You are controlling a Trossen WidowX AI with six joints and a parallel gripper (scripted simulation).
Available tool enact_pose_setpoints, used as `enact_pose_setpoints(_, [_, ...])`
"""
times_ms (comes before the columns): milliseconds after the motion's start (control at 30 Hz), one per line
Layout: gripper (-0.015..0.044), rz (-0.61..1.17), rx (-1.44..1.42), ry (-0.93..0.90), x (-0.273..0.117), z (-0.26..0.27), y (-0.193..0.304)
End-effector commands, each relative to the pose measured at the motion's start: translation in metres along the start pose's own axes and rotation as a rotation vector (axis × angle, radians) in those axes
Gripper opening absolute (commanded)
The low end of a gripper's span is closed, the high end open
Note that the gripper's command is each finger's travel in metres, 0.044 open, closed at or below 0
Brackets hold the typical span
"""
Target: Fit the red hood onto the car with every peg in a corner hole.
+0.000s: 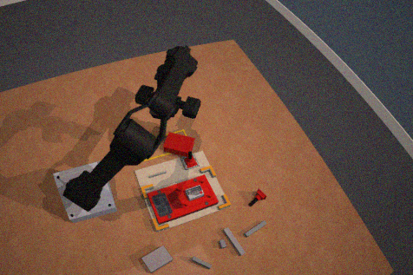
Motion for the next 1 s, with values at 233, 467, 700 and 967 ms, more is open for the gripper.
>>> enact_pose_setpoints(233, [0.0131, 0.002, -0.181, 0.000, 0.008, 0.005, 0.001])
enact_pose_setpoints(467, [0.0315, 0.004, -0.537, 0.002, 0.024, 0.014, 0.001])
enact_pose_setpoints(700, [0.0440, 0.002, -0.894, 0.003, 0.039, 0.023, 0.000])
enact_pose_setpoints(967, [0.0440, -0.001, -1.302, 0.005, 0.057, 0.033, -0.001])
Point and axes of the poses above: the point midway between the two fingers, 35 mm back from their tips, its own x axis out along the fingers, its own z axis across the jaws, y = z × x, the point moved 10 cm from there along -x, back along the fingers, and after that the axes turned 13 degrees about -x, right-handed, at the moved point
